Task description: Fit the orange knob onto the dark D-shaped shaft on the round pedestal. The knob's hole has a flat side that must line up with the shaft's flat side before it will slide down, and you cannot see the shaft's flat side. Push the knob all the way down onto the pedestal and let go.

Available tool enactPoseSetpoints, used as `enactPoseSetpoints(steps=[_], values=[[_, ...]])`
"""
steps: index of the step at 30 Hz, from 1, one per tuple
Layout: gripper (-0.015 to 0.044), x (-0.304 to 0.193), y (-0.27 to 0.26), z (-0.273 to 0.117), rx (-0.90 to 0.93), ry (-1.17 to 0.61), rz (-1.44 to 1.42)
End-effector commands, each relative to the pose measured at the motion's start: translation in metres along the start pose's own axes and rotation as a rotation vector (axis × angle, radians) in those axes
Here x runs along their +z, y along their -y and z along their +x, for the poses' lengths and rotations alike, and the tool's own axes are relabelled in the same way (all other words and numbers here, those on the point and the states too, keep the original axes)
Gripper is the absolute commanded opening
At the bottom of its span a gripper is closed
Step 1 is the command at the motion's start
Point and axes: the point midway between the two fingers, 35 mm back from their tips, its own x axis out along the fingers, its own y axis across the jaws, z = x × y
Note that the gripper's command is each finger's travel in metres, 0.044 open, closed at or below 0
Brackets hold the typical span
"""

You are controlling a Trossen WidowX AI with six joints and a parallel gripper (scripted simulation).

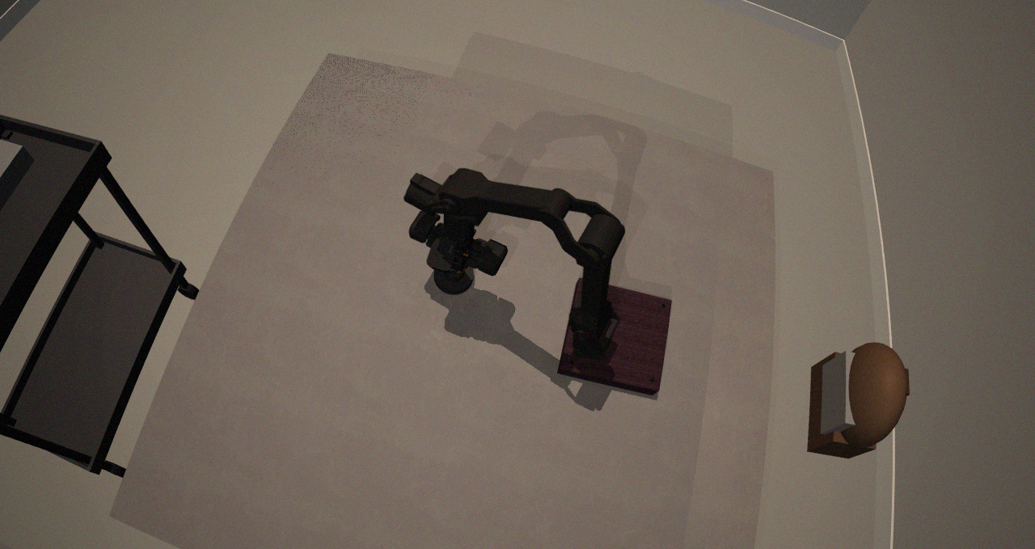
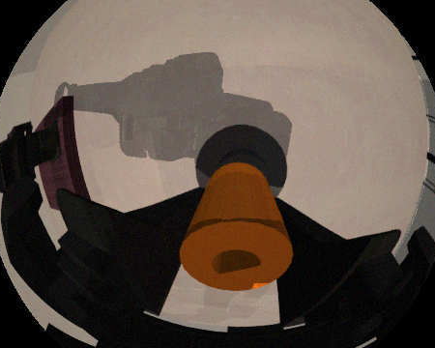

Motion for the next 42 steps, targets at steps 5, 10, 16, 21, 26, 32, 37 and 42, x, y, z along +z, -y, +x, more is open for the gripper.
enactPoseSetpoints(steps=[5, 10, 16, 21, 26, 32, 37, 42], values=[[0.0000, 0.0005, 0.0074, -0.0042, -0.011, 0.004, -0.007], [0.0000, 0.0004, 0.0093, -0.0014, -0.011, 0.004, -0.007], [0.0000, 0.0004, 0.0104, 0.0007, -0.011, 0.004, -0.007], [0.0000, 0.0004, 0.0107, -0.0016, -0.011, 0.004, -0.007], [0.0000, 0.0004, 0.0101, -0.0041, -0.011, 0.004, -0.016], [0.0000, 0.0005, 0.0073, -0.0052, -0.011, 0.003, -0.206], [0.0000, 0.0005, 0.0049, -0.0032, -0.011, 0.003, -0.216], [0.0000, 0.0007, 0.0017, -0.0006, -0.011, 0.003, -0.216]])
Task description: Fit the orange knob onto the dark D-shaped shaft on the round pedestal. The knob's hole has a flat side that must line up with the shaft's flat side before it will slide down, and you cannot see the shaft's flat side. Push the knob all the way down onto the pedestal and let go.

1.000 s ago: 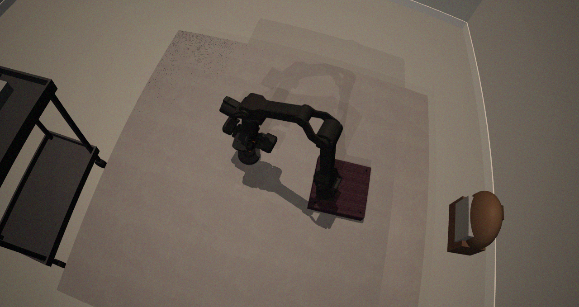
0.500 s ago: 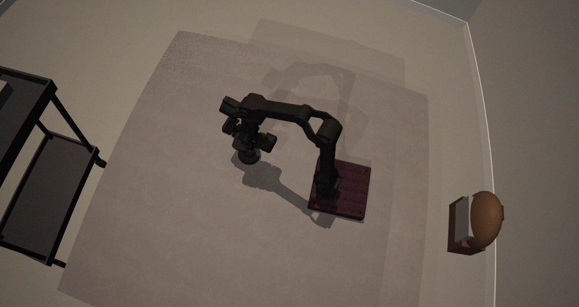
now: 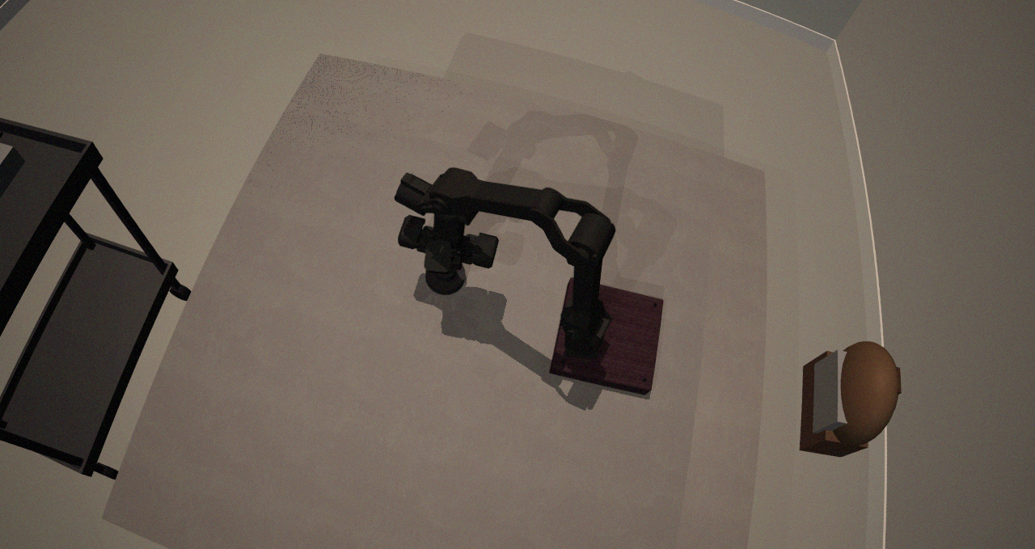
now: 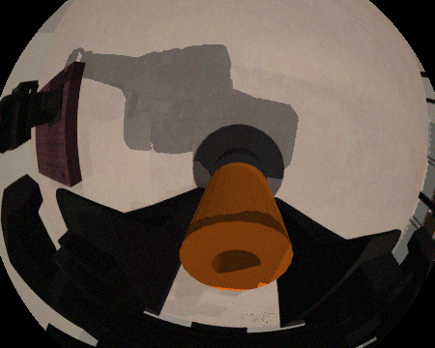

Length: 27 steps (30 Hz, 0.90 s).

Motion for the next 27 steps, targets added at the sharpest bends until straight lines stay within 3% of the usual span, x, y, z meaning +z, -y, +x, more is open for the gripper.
enactPoseSetpoints(steps=[1, 27], values=[[0.0000, 0.0010, -0.0010, 0.0007, -0.009, 0.002, -0.007], [0.0000, -0.0003, 0.0037, -0.0041, -0.010, 0.002, -0.094]])
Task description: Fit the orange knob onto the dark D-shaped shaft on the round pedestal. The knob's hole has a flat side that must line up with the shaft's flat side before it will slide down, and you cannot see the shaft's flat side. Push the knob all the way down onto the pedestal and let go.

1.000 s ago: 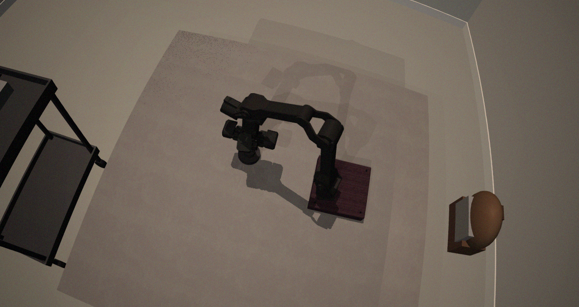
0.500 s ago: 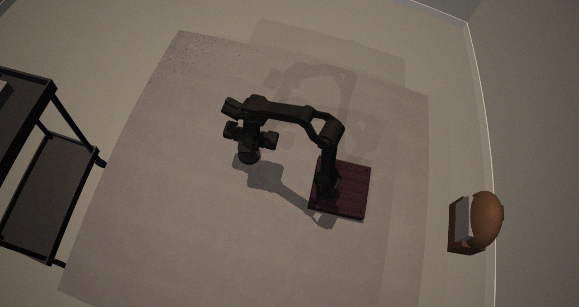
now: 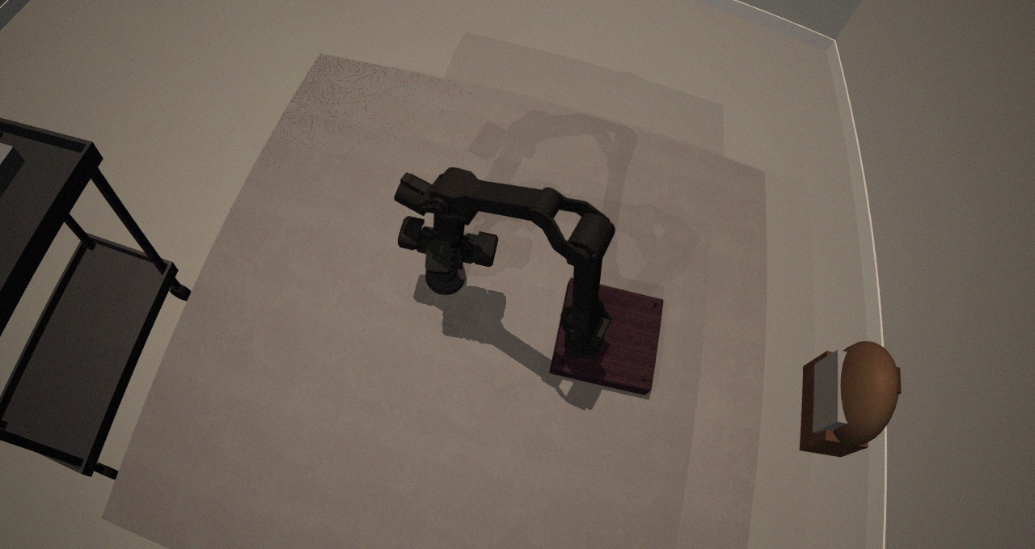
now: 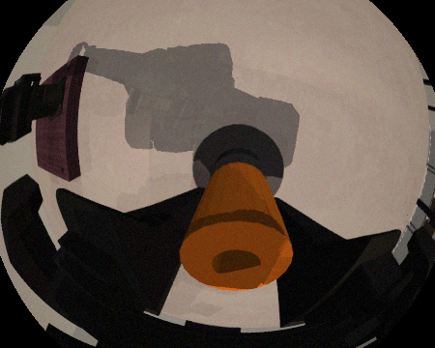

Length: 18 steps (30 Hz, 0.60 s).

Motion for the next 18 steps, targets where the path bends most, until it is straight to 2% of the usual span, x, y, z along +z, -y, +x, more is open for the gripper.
enactPoseSetpoints(steps=[1, 4, 18], values=[[0.0000, -0.0005, 0.0037, -0.0040, -0.011, 0.001, -0.096], [0.0000, -0.0012, 0.0059, -0.0046, -0.011, 0.001, -0.180], [0.0000, -0.0007, 0.0050, -0.0001, -0.011, 0.001, -0.180]])
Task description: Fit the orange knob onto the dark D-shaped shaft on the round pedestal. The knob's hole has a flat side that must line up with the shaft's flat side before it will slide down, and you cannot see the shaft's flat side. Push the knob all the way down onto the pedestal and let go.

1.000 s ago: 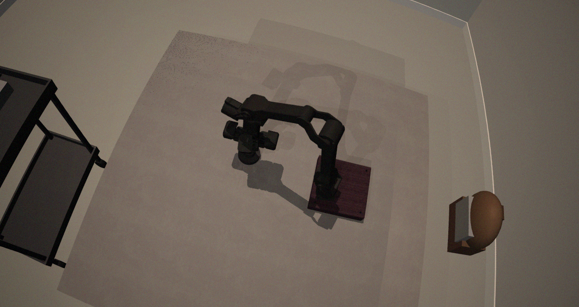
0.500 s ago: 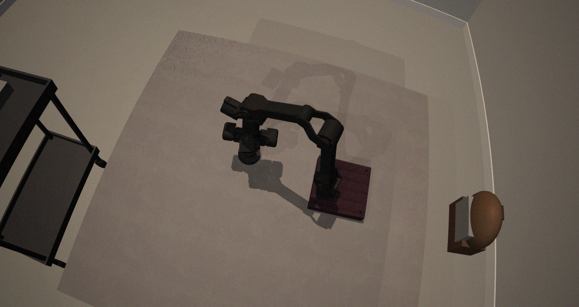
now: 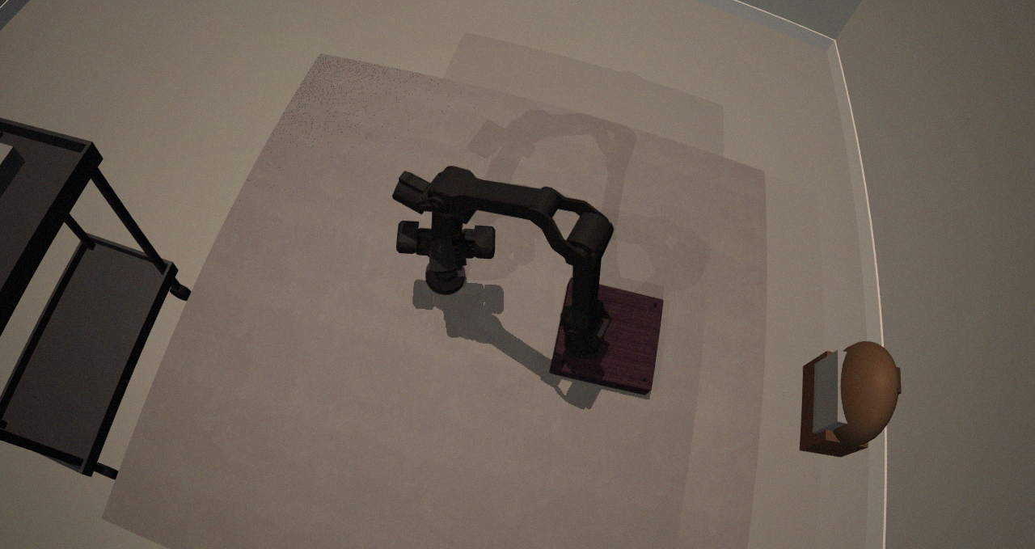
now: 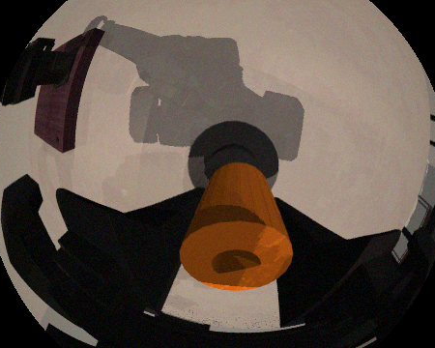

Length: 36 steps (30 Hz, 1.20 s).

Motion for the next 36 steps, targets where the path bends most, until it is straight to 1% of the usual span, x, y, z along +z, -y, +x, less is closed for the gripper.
enactPoseSetpoints(steps=[1, 36], values=[[0.0000, 0.0008, 0.0000, 0.0017, -0.003, 0.004, -0.005], [0.0000, 0.0027, -0.0039, 0.0041, -0.003, 0.004, -0.018]])
